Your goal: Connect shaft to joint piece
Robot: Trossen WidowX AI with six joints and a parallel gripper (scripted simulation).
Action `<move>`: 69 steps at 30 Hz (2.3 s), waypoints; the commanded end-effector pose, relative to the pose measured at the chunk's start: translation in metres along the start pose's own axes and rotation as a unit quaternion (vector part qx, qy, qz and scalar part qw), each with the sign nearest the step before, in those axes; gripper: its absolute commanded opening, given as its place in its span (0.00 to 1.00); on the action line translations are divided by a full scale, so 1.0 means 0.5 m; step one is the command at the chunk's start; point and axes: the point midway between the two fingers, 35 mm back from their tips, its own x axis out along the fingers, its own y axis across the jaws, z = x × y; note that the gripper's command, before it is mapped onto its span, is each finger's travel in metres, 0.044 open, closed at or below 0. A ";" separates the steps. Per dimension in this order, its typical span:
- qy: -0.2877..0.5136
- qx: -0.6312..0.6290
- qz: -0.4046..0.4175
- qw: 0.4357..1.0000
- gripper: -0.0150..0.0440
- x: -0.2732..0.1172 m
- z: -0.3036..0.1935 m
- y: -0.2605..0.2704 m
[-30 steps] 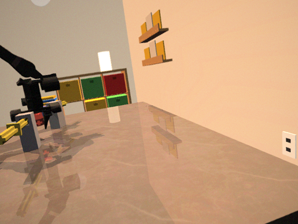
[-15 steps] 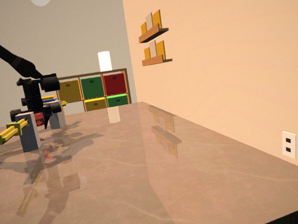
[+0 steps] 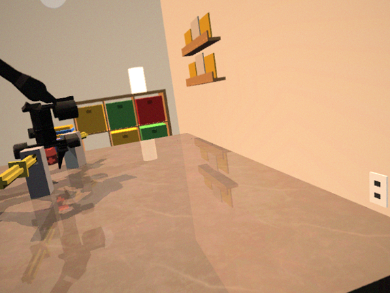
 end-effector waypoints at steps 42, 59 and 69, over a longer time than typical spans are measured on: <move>0.106 0.037 -0.003 0.994 0.25 -0.019 -0.007 0.007; 0.214 0.076 0.000 0.974 0.25 -0.050 -0.011 0.019; 0.224 0.080 0.000 0.971 0.25 -0.059 -0.011 0.021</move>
